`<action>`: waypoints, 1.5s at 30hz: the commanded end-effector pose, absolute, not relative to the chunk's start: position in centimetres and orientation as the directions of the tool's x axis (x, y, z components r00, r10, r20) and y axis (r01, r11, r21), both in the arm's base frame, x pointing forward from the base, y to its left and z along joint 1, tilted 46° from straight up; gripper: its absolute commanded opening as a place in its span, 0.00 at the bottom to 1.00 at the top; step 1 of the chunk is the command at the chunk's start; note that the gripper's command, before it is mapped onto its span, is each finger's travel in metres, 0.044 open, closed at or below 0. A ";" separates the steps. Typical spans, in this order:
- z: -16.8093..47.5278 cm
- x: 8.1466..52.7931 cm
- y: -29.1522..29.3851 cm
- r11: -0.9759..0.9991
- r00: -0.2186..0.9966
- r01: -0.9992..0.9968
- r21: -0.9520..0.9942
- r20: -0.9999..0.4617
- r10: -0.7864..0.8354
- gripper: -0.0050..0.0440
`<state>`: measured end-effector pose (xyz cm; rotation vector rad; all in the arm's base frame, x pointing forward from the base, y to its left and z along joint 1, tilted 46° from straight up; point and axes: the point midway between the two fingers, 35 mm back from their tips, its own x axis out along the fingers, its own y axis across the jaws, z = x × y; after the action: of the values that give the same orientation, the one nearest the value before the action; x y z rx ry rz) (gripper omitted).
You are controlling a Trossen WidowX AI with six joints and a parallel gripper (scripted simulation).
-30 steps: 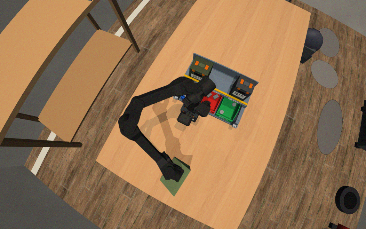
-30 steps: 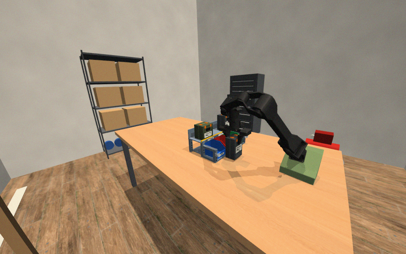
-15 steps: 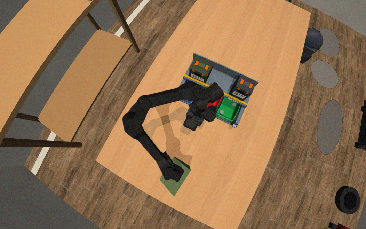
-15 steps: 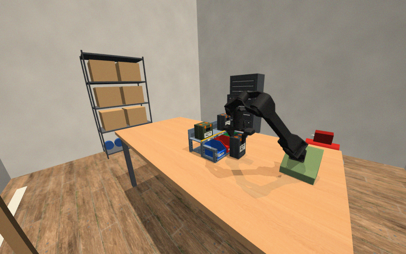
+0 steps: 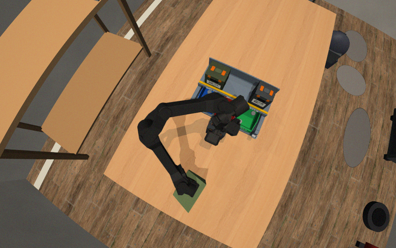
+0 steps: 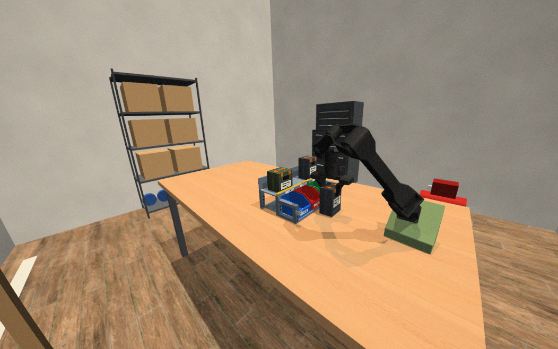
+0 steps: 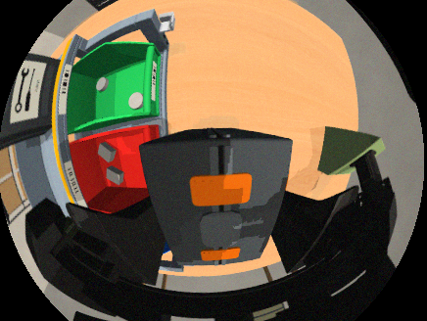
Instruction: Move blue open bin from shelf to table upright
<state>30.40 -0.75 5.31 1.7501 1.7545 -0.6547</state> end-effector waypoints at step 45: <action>-1.4 29.8 -9.3 0.008 0.043 0.998 0.070 -0.697 0.716 0.10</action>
<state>29.15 -7.16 -1.22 1.7645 1.7697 -0.6523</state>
